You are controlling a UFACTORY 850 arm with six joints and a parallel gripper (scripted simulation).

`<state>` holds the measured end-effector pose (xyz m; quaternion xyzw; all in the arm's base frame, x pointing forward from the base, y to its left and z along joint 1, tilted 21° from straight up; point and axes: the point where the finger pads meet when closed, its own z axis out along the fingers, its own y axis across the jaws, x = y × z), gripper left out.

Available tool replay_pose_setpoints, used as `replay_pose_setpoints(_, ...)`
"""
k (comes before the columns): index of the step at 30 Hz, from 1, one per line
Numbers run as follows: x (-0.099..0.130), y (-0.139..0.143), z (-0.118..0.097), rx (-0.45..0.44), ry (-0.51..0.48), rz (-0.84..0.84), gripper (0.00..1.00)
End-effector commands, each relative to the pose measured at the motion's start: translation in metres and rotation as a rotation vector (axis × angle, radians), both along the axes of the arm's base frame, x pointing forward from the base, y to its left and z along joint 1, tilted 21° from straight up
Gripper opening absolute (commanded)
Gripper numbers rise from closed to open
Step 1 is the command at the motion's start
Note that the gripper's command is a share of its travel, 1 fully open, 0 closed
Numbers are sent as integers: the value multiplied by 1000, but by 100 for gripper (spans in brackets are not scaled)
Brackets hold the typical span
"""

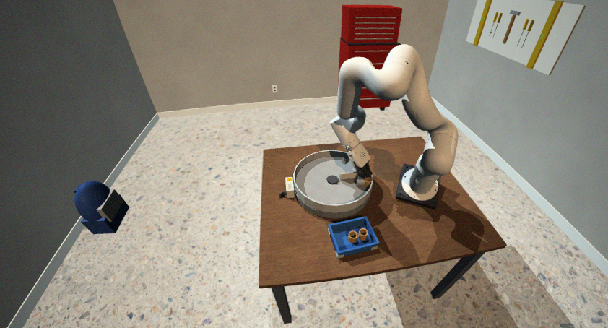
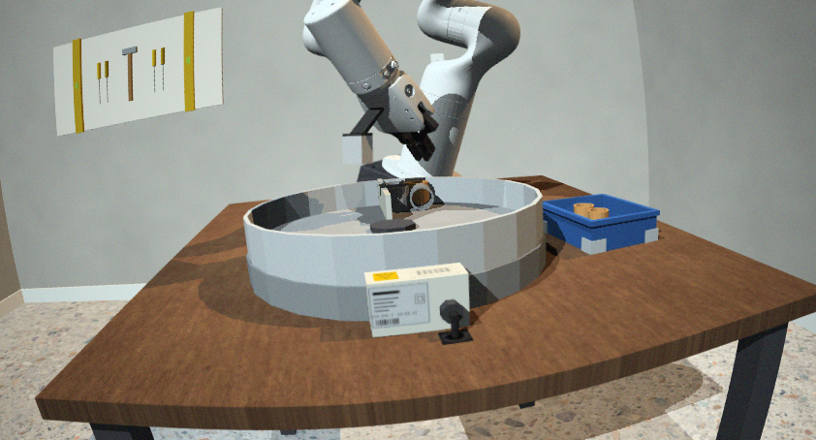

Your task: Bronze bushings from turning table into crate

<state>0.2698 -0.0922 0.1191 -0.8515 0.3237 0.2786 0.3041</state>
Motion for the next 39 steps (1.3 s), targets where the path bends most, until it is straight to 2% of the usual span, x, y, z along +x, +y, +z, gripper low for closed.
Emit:
replay_pose_setpoints(1,0,0,0,2,-4,7,10)
replay_pose_setpoints(11,0,0,0,1,-4,7,10)
replay_pose_setpoints(16,3,5,-18,-1,-5,8,10)
replay_pose_setpoints(20,4,7,-22,-1,-5,8,10)
replay_pose_setpoints(39,6,9,-29,-1,-5,8,10)
